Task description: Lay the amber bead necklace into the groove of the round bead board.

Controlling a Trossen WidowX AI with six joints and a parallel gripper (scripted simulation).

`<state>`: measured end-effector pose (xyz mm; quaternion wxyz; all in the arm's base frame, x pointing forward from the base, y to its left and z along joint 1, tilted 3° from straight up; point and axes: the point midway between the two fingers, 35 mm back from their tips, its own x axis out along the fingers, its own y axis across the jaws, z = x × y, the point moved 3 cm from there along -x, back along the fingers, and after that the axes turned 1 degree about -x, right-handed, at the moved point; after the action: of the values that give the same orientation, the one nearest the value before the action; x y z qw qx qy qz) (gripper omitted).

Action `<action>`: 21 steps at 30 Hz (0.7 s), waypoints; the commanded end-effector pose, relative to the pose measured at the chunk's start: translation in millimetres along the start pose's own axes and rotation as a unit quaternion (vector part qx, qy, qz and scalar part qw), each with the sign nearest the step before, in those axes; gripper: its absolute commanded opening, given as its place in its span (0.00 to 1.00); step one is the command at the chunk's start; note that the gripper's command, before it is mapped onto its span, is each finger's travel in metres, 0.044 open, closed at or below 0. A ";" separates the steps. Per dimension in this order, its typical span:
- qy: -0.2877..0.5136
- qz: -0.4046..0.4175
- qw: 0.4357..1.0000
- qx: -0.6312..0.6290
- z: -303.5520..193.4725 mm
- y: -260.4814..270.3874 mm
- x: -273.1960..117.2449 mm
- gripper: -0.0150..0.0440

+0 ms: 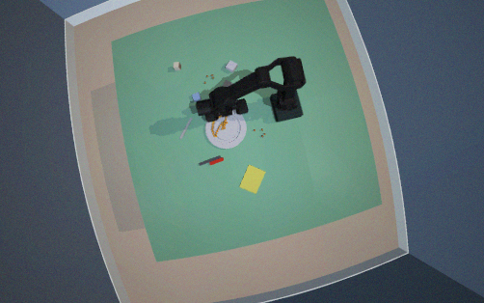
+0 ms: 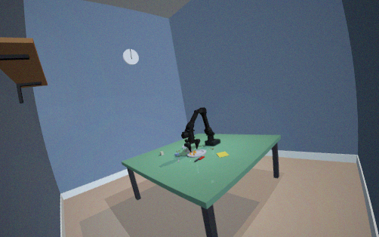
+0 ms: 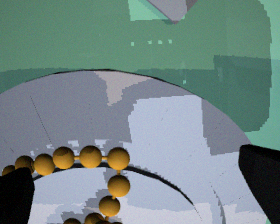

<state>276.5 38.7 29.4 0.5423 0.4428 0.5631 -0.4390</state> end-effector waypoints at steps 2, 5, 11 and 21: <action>0.000 -0.001 1.000 -0.003 0.0 -0.1 -0.2 1.00; 0.000 -0.001 1.000 -0.003 0.0 -0.1 -0.2 1.00; 0.000 -0.001 1.000 -0.003 0.0 -0.1 -0.2 1.00; 0.000 0.000 0.914 -0.406 -2.7 3.0 -9.4 0.56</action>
<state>276.9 40.2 34.0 0.6324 0.2976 0.6537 -0.2902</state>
